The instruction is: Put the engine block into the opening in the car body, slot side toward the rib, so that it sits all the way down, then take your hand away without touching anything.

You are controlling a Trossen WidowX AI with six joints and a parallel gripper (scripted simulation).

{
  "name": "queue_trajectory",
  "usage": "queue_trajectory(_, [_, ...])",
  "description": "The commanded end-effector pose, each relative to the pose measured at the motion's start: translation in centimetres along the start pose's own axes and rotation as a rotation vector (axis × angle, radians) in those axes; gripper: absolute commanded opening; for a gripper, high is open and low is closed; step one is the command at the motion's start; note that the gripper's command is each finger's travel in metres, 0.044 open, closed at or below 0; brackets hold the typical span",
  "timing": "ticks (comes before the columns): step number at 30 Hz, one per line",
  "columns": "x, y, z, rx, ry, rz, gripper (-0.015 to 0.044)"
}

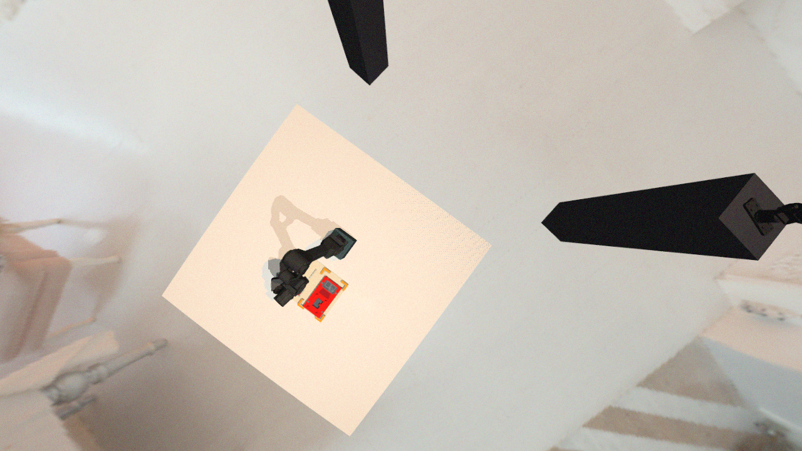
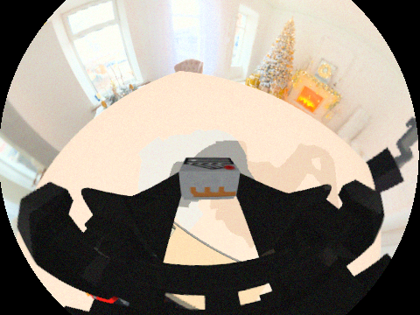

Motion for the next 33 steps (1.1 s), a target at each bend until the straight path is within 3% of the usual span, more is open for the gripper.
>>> queue_trajectory(1, [-0.7, 0.5, -0.1, -0.007, -0.010, 0.004, 0.0000])
queue_trajectory(33, [-4.5, 3.6, -0.3, -0.007, -0.010, 0.004, 0.0000])
Point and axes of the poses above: the point midway between the two fingers, 35 mm back from their tips, its own y axis out along the fingers, its own z axis across the jaws, x = y × z, the point moved 5 cm from there along -y, back along the fingers
